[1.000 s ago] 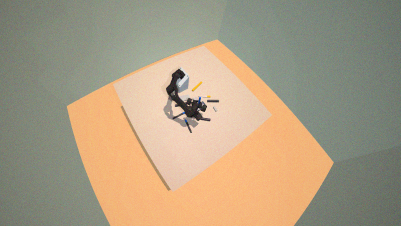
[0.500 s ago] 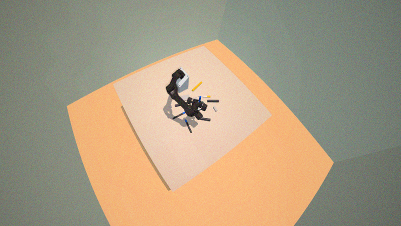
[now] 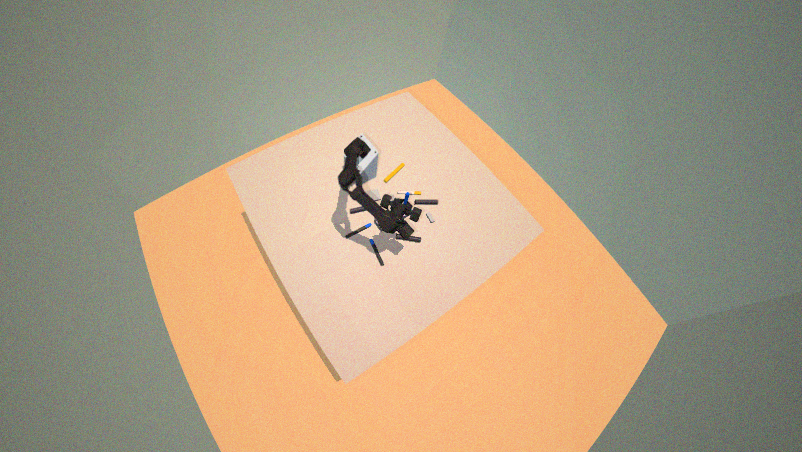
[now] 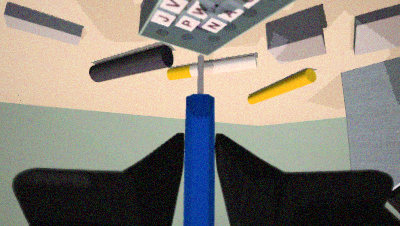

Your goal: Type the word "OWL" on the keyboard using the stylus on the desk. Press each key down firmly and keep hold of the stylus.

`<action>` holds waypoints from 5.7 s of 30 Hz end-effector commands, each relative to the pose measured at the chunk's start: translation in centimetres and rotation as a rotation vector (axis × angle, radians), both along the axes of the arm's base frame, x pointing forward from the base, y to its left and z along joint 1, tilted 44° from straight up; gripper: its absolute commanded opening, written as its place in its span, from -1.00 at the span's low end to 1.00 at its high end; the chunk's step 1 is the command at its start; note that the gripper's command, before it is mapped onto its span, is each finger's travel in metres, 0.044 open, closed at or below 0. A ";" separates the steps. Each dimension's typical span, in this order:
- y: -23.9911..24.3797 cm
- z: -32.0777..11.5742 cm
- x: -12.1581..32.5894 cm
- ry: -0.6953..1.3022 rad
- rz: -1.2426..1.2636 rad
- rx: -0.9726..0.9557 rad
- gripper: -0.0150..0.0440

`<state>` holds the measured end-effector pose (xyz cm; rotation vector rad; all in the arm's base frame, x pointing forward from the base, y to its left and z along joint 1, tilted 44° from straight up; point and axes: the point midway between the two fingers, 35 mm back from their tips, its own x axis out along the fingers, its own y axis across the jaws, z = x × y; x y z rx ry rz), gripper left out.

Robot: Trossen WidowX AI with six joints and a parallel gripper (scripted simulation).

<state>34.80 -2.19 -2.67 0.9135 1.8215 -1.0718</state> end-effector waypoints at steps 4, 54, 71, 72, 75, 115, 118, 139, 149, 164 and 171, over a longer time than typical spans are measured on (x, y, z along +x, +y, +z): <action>-1.2 -1.1 0.3 -0.004 -0.008 0.001 -0.49; -2.2 -2.0 0.3 -0.004 -0.008 0.000 -0.22; -2.7 -2.5 0.3 -0.003 -0.008 0.000 -0.22; -2.7 -2.6 0.3 -0.003 -0.008 0.000 -0.22; -2.7 -2.5 0.3 -0.003 -0.008 0.000 -0.22; -6.3 8.1 0.7 -0.299 -0.310 0.016 -0.49; -7.3 9.5 0.5 -0.346 -0.358 0.016 -0.49; -8.8 9.2 0.4 -0.369 -0.381 0.015 -0.49; -10.3 7.7 0.4 -0.369 -0.381 0.014 -0.49; -10.5 7.6 0.4 -0.369 -0.381 0.014 -0.22; -10.5 7.6 0.4 -0.369 -0.381 0.014 -0.22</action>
